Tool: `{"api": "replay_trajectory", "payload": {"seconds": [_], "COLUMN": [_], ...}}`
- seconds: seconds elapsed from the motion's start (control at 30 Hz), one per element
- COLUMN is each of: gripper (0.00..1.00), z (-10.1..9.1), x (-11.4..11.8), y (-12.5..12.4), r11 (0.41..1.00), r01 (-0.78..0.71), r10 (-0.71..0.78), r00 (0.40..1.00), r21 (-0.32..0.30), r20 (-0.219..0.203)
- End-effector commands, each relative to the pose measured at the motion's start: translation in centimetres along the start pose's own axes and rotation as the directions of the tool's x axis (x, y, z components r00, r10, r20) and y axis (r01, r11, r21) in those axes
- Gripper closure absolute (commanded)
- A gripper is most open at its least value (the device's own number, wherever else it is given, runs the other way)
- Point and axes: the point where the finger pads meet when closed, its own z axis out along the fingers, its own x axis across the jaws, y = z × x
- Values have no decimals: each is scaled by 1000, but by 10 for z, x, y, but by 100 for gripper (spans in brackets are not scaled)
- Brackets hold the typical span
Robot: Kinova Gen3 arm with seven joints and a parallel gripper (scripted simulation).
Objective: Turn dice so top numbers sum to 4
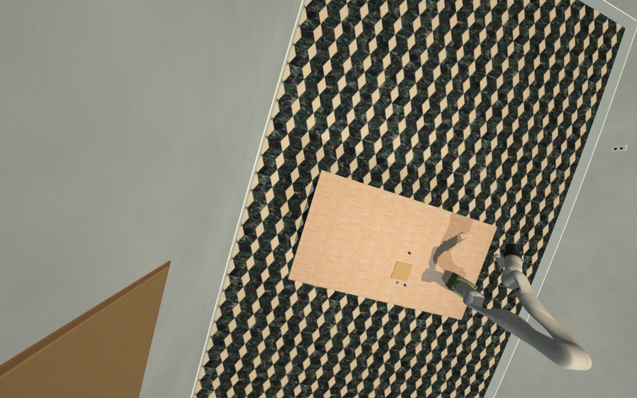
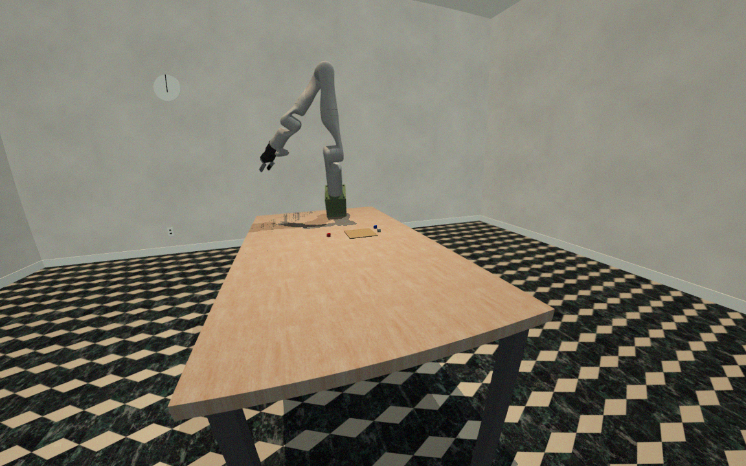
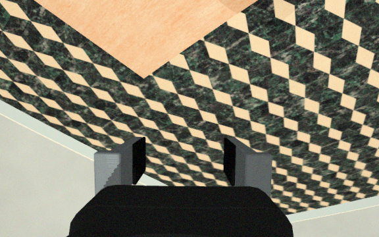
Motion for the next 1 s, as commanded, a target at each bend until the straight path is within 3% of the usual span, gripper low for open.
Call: {"api": "replay_trajectory", "payload": {"seconds": [0.0,0.13,0.23,0.53,0.7,0.77,0.97], "gripper": [0,0,0,0,0,0,0], "z": [2,-5,-7,-33,-52,-52,-75], "x": [40,75,83,139,158,158,171], "y": [-28,-61,-70,-150,-195,-195,-245], "r11": [993,967,958,839,751,751,635], "r01": [116,246,277,536,654,654,770], "r10": [-114,-236,-264,-486,-578,-578,-659], "r00": [992,963,953,817,717,717,585], "r21": [37,69,75,98,90,90,66], "r20": [-56,-132,-150,-311,-390,-390,-474]}}
